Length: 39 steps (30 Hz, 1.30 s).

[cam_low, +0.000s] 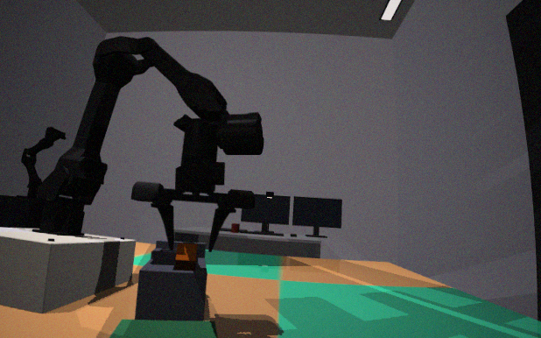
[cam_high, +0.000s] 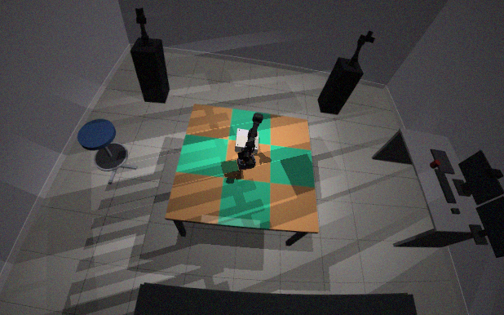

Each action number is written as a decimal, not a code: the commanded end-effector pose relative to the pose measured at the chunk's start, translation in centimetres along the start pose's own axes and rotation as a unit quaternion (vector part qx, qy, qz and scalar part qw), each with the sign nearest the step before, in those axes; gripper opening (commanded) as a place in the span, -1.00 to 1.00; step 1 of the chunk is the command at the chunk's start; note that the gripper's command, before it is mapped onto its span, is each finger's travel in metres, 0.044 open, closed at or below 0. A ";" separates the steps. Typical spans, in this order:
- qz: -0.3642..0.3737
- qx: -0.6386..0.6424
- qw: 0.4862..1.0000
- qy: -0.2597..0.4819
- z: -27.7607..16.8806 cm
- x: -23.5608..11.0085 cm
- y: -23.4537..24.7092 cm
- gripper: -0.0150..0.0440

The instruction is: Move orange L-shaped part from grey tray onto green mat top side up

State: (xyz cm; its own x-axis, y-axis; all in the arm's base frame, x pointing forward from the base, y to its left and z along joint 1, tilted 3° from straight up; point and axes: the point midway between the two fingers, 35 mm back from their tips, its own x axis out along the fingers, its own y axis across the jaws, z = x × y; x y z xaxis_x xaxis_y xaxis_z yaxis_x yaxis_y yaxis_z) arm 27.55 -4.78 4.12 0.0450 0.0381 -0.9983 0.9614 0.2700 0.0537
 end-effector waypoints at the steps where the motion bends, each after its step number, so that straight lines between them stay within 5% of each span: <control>1: -0.009 0.002 1.000 0.004 -0.2 1.1 -0.4 0.46; 13: -0.009 0.002 1.000 0.004 -0.2 2.0 -0.4 0.46; 17: -0.003 0.000 1.000 0.001 -0.1 1.6 -0.2 0.10; 28: -0.003 0.000 1.000 0.001 -0.1 1.6 -0.2 -0.15; 32: -0.003 0.000 1.000 0.001 -0.1 1.6 -0.2 -0.49; 39: -0.004 0.000 1.000 0.002 -0.1 1.3 -0.2 -0.49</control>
State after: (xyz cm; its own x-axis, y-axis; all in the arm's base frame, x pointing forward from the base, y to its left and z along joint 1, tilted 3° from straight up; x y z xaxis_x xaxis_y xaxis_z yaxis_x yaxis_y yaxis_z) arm 27.37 -4.69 2.57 0.0368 0.0387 -0.9986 0.9618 0.2697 0.0459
